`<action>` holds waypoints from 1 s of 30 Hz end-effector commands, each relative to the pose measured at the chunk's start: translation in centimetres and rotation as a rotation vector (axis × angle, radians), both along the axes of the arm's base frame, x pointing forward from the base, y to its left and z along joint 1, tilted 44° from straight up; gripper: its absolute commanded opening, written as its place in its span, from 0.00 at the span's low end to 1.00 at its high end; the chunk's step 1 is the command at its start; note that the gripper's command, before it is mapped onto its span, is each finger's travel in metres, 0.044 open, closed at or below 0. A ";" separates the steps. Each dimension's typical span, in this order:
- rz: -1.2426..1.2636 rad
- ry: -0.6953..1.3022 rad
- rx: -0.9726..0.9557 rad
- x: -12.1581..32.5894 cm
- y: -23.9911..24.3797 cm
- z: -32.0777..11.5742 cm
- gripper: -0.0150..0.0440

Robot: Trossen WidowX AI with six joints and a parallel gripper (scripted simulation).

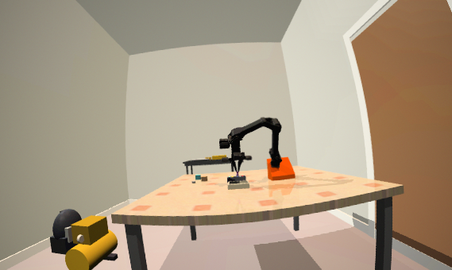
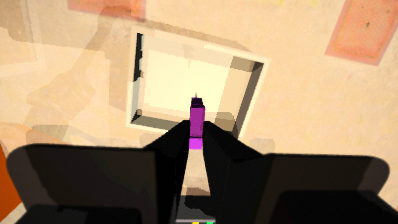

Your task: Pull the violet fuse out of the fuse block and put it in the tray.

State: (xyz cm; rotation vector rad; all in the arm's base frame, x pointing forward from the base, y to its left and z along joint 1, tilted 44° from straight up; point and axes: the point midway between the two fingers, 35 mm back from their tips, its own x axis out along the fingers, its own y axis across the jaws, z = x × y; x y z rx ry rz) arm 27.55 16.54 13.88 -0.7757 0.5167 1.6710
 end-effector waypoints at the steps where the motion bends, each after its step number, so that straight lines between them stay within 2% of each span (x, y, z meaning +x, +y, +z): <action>1: 0.000 0.003 0.004 -0.2 0.5 -0.2 0.25; 28: 0.000 0.003 0.006 -0.6 2.9 -2.6 0.25; 30: 0.002 -0.006 0.010 -0.5 2.8 -2.3 0.34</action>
